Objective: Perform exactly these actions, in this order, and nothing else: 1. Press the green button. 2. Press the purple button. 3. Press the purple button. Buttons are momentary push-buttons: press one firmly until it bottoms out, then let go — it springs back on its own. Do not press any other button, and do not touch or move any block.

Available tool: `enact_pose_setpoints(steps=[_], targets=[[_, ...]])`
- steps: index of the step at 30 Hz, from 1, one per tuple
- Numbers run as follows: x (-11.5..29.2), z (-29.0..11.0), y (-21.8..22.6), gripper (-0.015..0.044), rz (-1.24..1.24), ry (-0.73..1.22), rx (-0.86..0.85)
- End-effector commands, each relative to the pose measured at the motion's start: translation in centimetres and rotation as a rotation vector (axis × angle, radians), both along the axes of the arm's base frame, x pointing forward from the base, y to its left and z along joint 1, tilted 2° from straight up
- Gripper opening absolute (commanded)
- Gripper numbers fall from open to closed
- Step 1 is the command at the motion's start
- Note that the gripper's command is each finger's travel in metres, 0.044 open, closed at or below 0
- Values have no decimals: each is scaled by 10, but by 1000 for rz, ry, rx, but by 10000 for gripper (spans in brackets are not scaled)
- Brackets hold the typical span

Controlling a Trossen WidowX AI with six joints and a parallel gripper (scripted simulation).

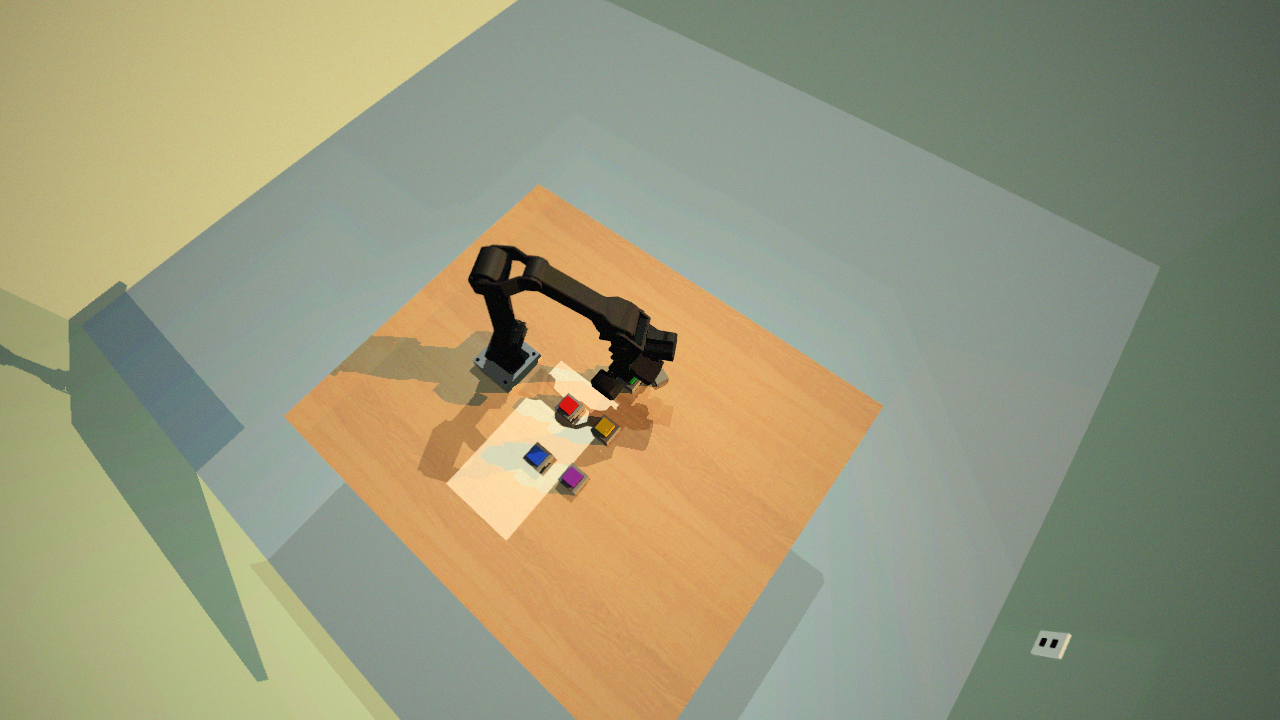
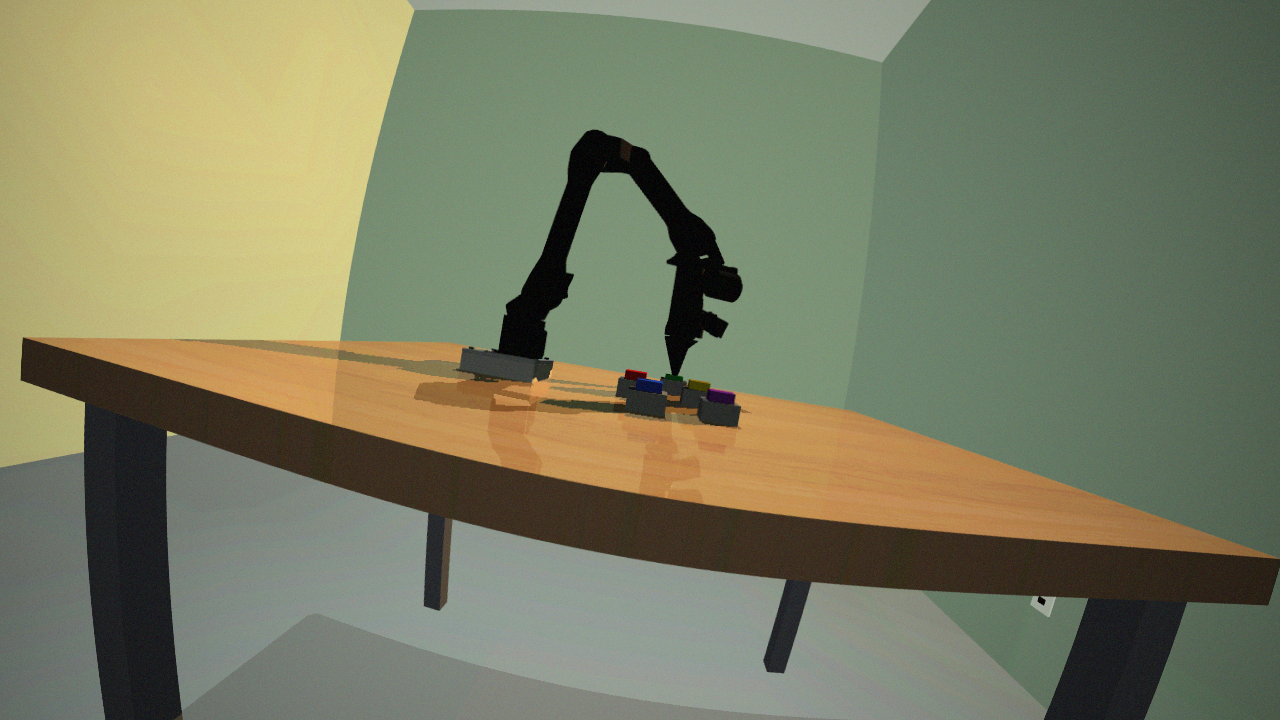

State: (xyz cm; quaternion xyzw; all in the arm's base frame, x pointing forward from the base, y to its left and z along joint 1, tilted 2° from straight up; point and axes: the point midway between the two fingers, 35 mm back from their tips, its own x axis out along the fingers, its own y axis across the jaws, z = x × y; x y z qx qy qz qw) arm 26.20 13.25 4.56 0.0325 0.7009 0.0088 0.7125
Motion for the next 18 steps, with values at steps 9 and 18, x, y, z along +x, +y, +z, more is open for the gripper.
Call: enact_pose_setpoints(steps=[9, 18], targets=[[0, 21, -2, 20, -2, 4, -5], [1, 54, -3, 20, -3, 5, -8]])
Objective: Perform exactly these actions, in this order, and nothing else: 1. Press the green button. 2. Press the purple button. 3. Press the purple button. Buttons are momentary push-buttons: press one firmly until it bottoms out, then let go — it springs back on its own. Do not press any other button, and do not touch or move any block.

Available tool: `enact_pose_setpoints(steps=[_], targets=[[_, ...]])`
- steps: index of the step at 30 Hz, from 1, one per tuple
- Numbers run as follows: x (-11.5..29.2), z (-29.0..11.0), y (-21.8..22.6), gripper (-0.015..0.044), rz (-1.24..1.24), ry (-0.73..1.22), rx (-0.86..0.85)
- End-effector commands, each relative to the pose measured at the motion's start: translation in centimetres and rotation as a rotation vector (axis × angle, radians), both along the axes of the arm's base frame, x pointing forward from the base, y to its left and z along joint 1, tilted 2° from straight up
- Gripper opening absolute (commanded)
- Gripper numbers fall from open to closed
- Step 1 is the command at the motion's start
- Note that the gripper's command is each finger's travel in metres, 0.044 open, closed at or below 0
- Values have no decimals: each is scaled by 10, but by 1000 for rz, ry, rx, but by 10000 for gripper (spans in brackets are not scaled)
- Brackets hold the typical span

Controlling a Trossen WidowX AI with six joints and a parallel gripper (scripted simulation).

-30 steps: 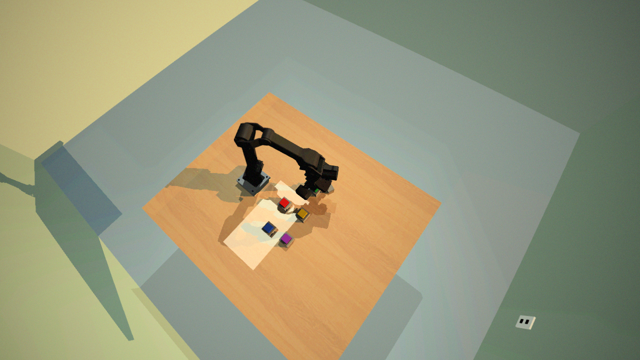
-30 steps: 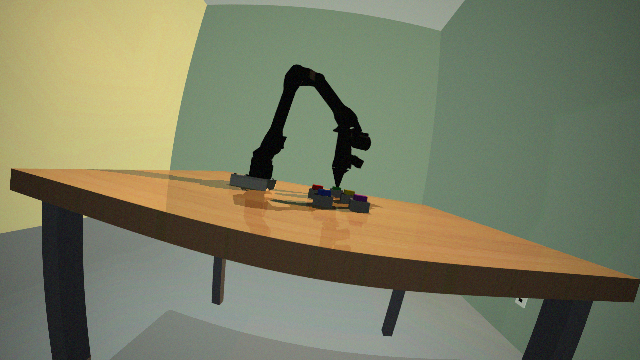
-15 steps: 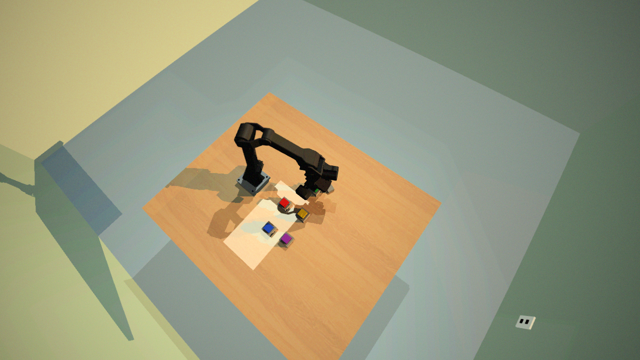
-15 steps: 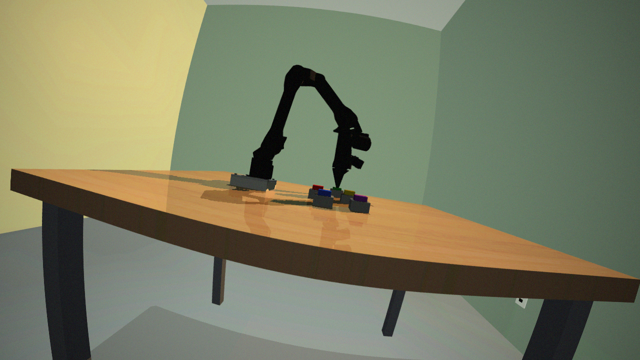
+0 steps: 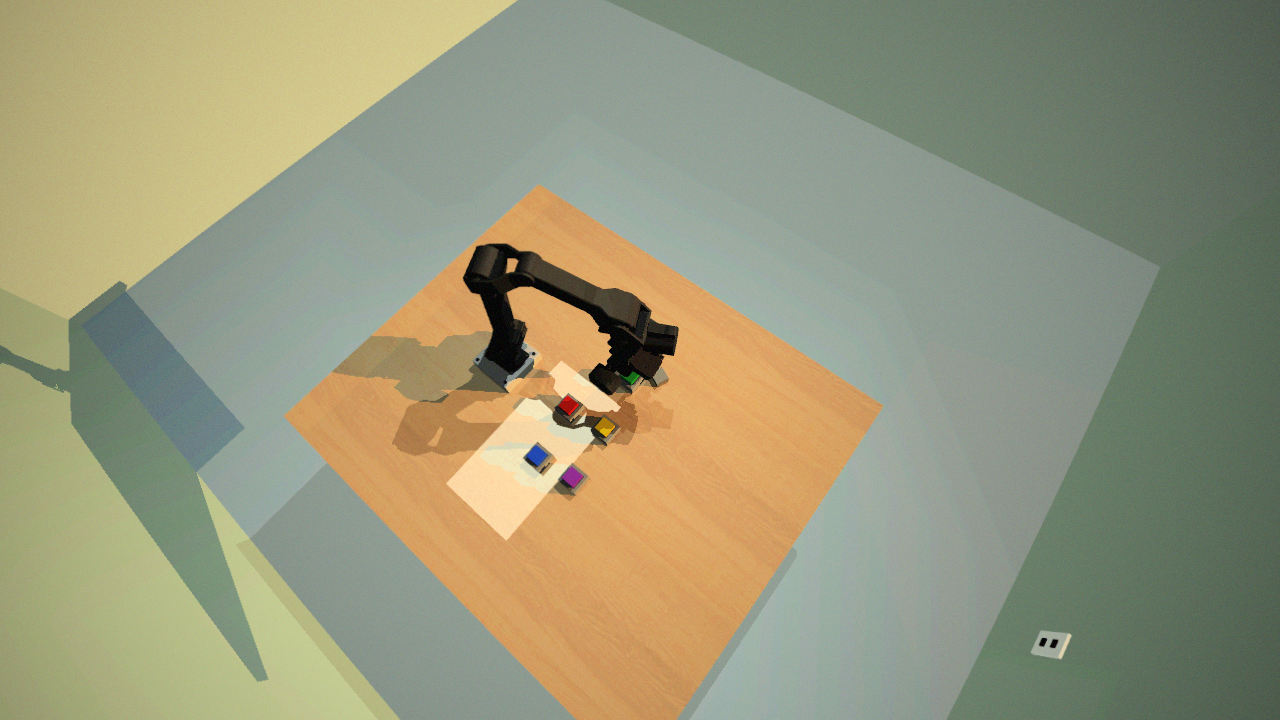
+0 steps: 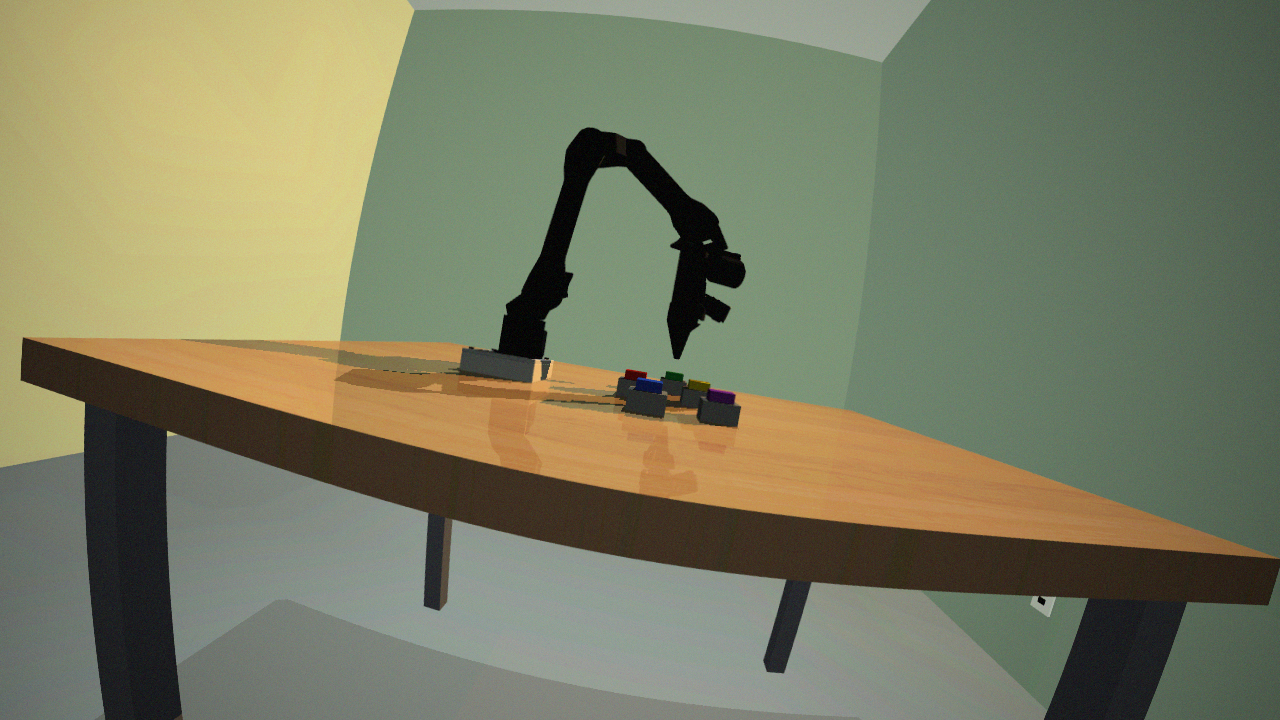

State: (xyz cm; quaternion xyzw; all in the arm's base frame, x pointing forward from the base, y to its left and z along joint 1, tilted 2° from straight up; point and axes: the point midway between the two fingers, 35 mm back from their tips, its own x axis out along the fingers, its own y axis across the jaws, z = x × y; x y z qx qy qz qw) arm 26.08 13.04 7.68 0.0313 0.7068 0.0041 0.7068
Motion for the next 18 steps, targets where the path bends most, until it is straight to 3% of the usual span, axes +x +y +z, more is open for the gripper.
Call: enact_pose_setpoints(steps=[1, 4, 11, 18], targets=[[2, 38, -2, 20, 1, -11, 0], [0, 61, -4, 20, 1, -11, 0], [2, 61, -8, 20, 0, -12, -1], [38, 60, -82, 20, -30, -20, -8]])
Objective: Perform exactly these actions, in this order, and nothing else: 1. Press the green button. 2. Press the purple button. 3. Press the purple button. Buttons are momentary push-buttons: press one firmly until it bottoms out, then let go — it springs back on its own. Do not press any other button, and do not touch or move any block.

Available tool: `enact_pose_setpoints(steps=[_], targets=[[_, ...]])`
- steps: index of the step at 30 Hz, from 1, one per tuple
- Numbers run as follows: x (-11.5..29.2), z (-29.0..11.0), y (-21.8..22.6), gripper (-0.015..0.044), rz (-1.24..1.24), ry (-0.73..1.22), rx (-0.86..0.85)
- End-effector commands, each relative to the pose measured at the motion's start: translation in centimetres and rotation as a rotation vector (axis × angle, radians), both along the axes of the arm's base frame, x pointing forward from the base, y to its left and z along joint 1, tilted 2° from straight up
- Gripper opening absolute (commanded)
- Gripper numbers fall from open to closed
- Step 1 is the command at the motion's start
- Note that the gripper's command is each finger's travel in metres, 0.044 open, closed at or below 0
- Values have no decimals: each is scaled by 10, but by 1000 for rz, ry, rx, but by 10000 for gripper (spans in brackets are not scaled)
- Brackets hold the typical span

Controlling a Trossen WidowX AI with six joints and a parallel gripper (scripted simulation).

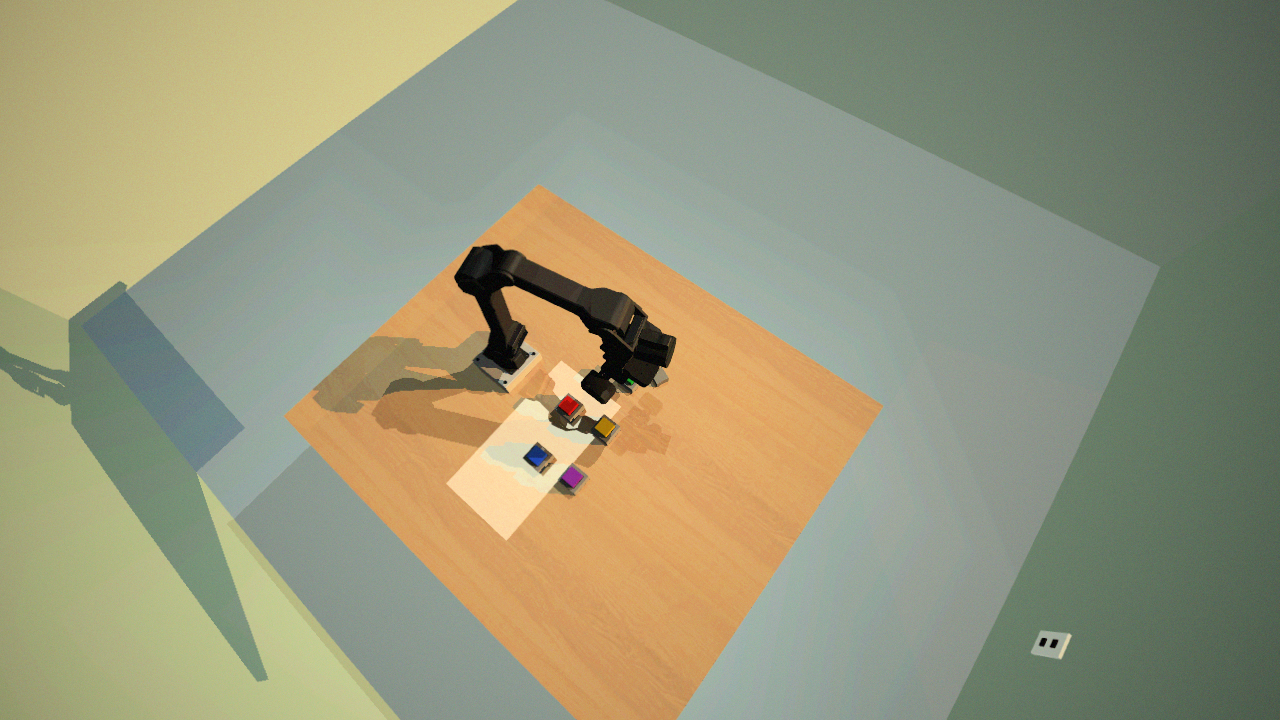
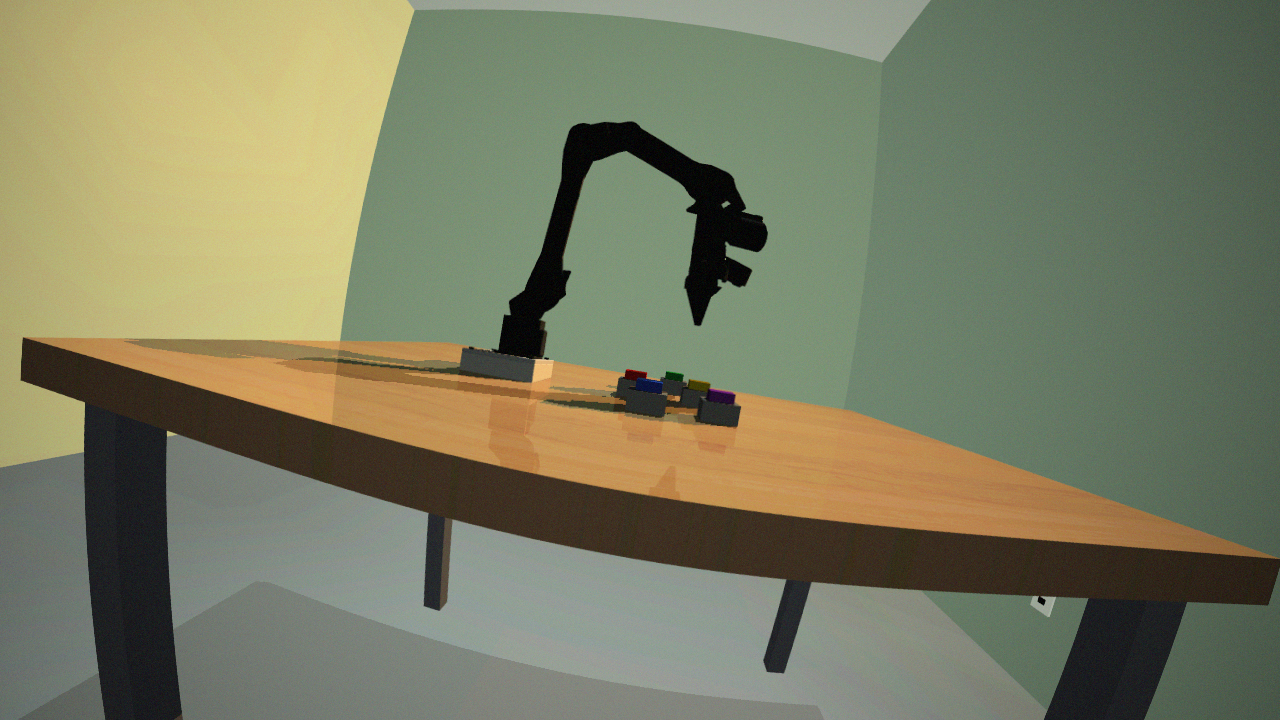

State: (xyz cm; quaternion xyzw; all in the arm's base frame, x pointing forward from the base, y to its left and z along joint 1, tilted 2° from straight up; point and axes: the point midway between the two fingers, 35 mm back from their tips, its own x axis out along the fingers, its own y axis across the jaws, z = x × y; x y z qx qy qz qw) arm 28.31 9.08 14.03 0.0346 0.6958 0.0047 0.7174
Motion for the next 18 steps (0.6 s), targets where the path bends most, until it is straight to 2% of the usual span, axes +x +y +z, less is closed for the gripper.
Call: enact_pose_setpoints(steps=[1, 6, 12, 18], targets=[[20, -4, -57, 20, -31, 10, -14], [31, -6, -130, 20, -44, 8, -21], [24, -11, -208, 20, -4, 15, -26], [20, -12, -226, 20, 5, 17, -26]])
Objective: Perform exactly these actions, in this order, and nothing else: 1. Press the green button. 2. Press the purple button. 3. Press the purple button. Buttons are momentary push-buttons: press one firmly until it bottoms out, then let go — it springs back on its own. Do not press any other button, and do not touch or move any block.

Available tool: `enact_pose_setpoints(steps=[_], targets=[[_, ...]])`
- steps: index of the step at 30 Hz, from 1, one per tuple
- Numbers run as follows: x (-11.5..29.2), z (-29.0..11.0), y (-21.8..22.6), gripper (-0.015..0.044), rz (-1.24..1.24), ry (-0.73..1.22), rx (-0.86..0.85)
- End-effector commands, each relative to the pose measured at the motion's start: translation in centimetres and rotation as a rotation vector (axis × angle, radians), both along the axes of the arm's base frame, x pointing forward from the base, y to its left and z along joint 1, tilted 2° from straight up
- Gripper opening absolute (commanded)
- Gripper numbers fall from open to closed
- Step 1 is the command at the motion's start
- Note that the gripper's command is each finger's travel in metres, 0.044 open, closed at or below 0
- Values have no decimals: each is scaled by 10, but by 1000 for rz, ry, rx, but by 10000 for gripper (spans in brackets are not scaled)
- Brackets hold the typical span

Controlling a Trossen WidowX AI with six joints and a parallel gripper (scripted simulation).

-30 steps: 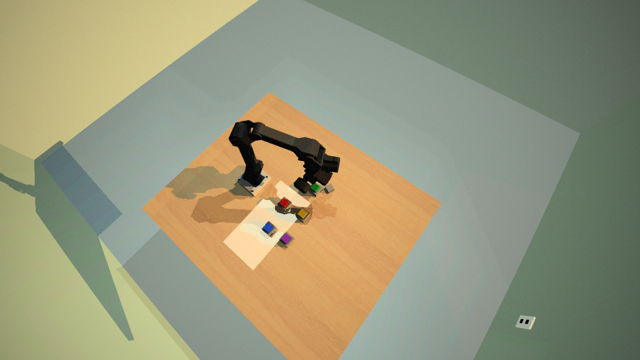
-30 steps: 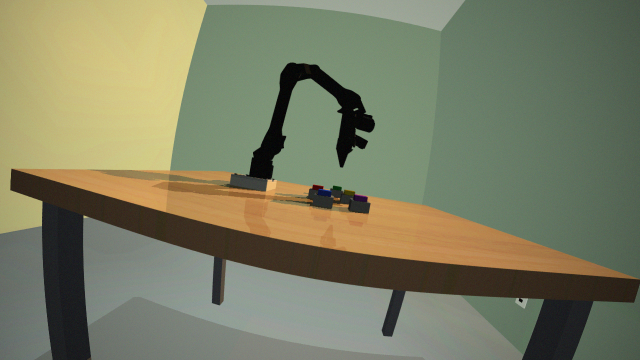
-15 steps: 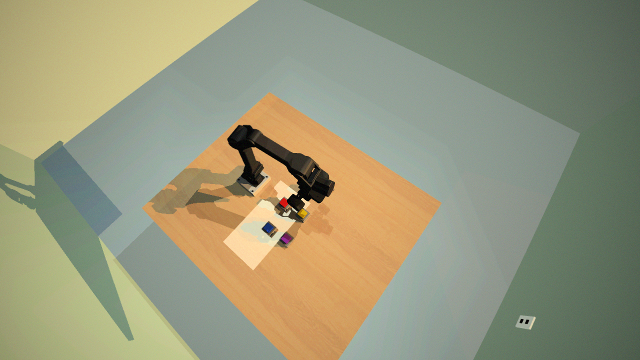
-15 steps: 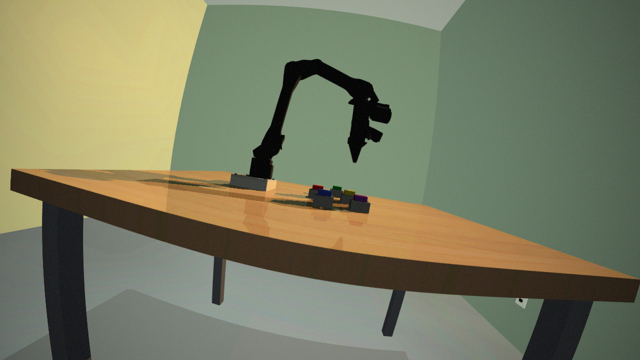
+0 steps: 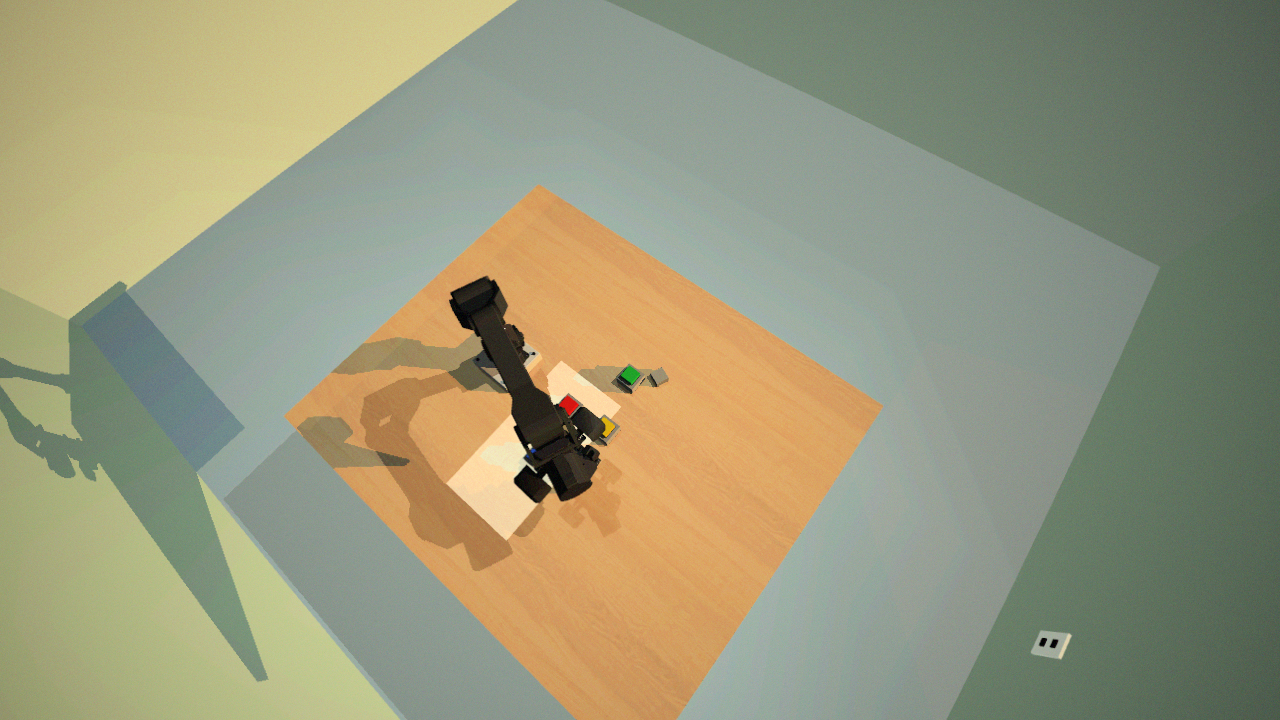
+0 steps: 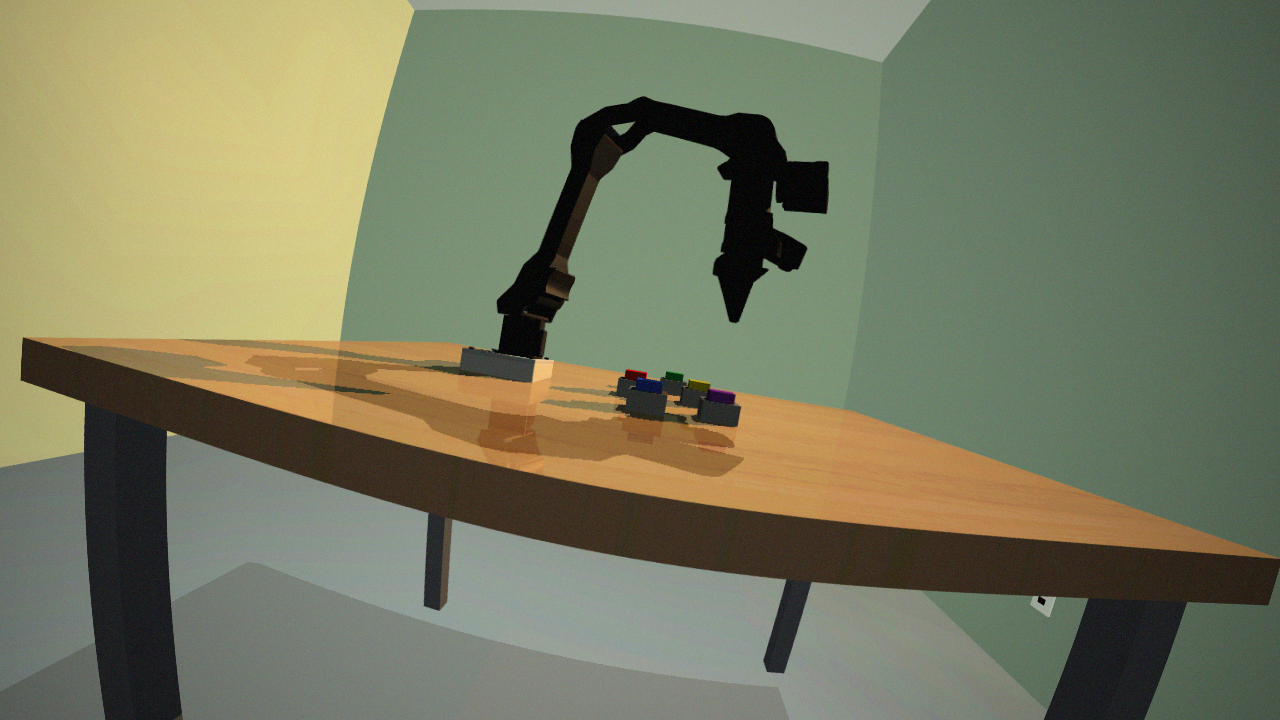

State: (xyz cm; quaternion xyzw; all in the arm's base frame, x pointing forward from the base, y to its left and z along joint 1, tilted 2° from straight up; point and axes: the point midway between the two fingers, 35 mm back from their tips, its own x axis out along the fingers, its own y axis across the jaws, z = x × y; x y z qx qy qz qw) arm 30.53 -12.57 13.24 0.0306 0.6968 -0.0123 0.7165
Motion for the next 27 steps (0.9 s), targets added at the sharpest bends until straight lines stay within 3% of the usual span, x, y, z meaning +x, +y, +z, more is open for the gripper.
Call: enact_pose_setpoints(steps=[1, 7, 27], targets=[[-2, -4, -10, 20, 24, 13, 4], [-1, -63, -8, 20, 24, 13, 4], [0, -86, -8, 20, 24, 13, 4]])
